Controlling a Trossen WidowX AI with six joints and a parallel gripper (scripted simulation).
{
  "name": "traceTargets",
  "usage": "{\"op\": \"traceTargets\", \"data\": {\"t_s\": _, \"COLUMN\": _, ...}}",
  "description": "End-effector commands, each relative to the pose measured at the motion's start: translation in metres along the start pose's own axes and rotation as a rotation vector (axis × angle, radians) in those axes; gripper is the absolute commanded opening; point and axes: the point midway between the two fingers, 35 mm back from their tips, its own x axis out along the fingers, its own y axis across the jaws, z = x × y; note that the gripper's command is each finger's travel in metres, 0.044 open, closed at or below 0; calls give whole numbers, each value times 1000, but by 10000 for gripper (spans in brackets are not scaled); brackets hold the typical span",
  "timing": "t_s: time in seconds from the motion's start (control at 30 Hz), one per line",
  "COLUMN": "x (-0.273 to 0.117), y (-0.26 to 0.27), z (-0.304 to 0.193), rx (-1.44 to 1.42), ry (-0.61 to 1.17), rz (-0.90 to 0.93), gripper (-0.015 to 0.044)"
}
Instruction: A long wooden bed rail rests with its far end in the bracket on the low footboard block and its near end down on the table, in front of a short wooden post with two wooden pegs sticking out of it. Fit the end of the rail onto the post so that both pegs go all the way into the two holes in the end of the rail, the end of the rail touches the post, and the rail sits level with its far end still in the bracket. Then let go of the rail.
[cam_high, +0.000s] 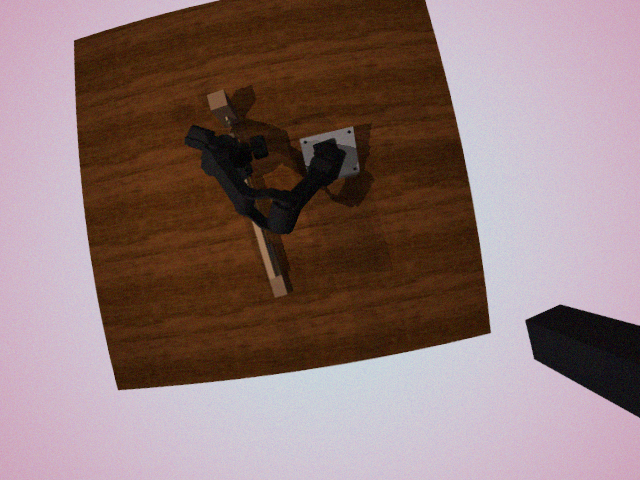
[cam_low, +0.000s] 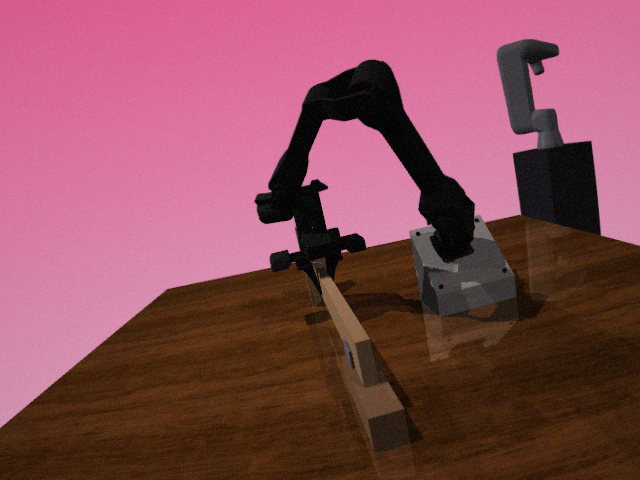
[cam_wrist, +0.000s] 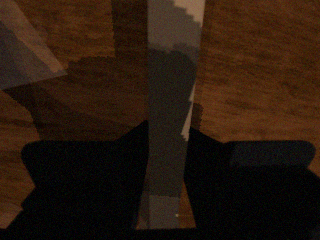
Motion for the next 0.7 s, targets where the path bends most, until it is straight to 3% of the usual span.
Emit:
{"op": "traceTargets", "data": {"t_s": 0.0, "x": -1, "y": -2, "z": -2, "rx": -2, "ry": 2, "rz": -6, "gripper": 0}}
{"op": "traceTargets", "data": {"t_s": 0.67, "x": -1, "y": -2, "z": -8, "rx": -2, "ry": 3, "rz": -6, "gripper": 0}}
